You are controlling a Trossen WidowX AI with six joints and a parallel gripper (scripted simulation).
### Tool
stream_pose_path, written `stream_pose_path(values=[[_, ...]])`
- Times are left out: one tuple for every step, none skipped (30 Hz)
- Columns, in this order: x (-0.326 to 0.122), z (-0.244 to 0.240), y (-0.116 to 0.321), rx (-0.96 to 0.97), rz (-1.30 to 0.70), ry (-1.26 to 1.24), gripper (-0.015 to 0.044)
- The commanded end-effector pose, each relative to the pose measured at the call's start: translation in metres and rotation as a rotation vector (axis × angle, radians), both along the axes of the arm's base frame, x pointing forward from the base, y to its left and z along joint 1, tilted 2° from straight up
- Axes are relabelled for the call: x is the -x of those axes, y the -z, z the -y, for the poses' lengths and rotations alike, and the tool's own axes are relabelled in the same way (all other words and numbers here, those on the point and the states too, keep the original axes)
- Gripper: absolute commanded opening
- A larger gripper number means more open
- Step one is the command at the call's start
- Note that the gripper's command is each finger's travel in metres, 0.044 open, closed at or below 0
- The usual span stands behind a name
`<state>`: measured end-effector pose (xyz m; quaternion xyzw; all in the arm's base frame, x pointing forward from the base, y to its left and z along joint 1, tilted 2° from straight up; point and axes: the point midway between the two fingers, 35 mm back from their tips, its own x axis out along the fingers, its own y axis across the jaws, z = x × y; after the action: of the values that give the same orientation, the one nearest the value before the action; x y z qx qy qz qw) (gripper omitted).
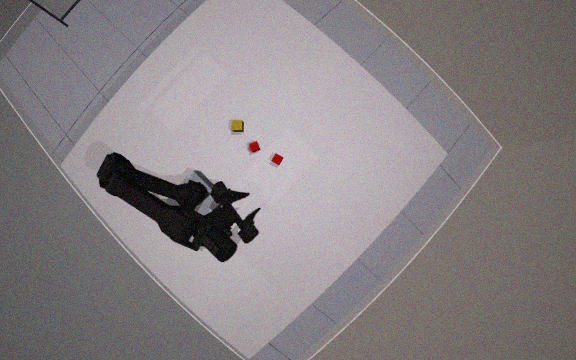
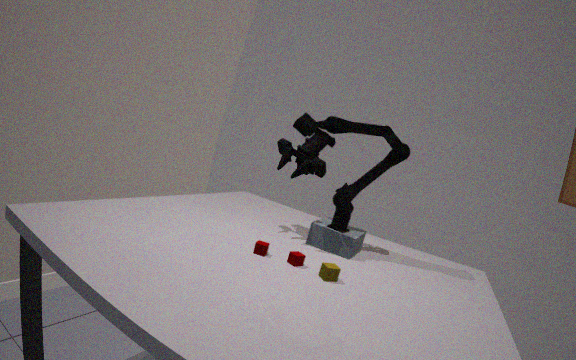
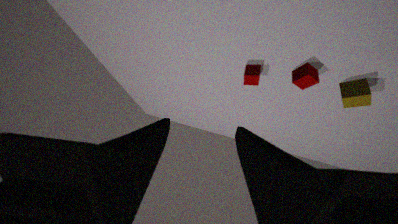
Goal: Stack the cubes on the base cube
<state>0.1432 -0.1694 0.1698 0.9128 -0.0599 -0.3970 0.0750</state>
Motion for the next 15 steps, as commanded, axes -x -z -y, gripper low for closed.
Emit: stream_pose_path(values=[[-0.015, 0.002, 0.004, 0.052, -0.093, -0.165, 0.0265], [-0.019, 0.002, 0.006, 0.065, -0.114, -0.206, 0.0265], [-0.023, 0.002, 0.007, 0.079, -0.135, -0.248, 0.0265], [-0.027, 0.002, 0.008, 0.093, -0.155, -0.291, 0.0265], [-0.031, 0.002, 0.010, 0.107, -0.176, -0.334, 0.0265], [-0.035, 0.001, 0.011, 0.121, -0.196, -0.378, 0.0265], [-0.040, 0.001, 0.013, 0.135, -0.216, -0.421, 0.0265], [-0.044, 0.001, 0.014, 0.150, -0.235, -0.466, 0.0265], [-0.049, 0.000, 0.016, 0.164, -0.254, -0.511, 0.0265], [-0.053, -0.001, 0.018, 0.179, -0.273, -0.556, 0.0265], [-0.058, -0.002, 0.020, 0.194, -0.292, -0.602, 0.0265], [-0.063, -0.003, 0.022, 0.210, -0.310, -0.648, 0.0265], [-0.067, -0.004, 0.024, 0.225, -0.328, -0.694, 0.0265], [-0.072, -0.005, 0.026, 0.241, -0.346, -0.741, 0.0265], [-0.077, -0.007, 0.028, 0.256, -0.363, -0.789, 0.0265]])
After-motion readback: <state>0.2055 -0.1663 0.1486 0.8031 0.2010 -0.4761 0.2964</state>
